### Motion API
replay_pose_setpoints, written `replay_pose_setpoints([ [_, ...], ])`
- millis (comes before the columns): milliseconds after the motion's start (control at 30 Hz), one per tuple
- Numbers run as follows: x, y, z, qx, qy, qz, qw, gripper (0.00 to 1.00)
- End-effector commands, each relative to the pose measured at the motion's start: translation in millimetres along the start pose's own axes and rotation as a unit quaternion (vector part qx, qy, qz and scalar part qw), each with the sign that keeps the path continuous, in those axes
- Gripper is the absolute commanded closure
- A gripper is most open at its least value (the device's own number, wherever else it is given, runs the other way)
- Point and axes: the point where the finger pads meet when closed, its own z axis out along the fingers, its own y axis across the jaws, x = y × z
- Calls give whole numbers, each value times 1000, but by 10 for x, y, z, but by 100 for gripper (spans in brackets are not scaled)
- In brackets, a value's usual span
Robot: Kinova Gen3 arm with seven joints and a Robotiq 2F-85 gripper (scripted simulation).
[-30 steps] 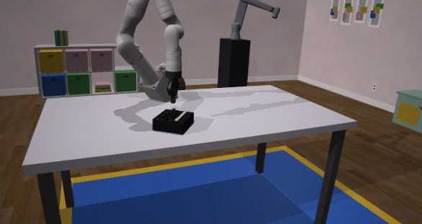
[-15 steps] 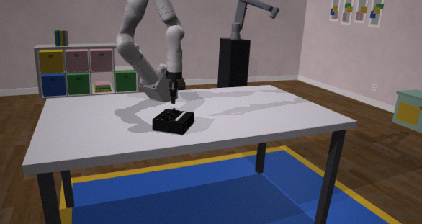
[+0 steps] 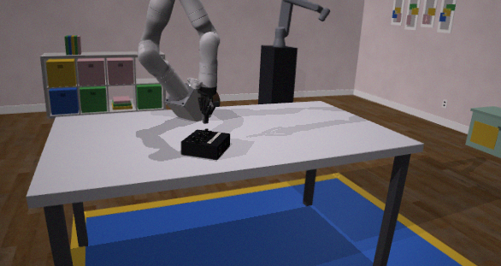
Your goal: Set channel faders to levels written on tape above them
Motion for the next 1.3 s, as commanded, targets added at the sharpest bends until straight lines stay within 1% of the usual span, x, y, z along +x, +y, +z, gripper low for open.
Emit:
replay_pose_setpoints([
  [0, 20, -6, 20, -11, -1, -62, 998, 100],
  [133, 13, 5, 34, -16, -1, -152, 988, 100],
  [267, 5, 6, 44, -21, -3, -245, 969, 100],
  [333, 5, 6, 44, -21, -3, -245, 969, 100],
  [400, 2, 2, 48, -22, -4, -292, 956, 100],
  [500, -3, -9, 52, -23, -5, -361, 932, 100],
  [667, -12, -44, 52, -22, -7, -473, 881, 100],
  [833, -20, -97, 46, -19, -8, -574, 818, 100],
  [900, -20, -97, 46, -19, -8, -574, 818, 100],
  [1100, -30, -181, 30, -11, -6, -679, 734, 100],
  [1267, -37, -261, 11, -4, -2, -751, 661, 100],
])
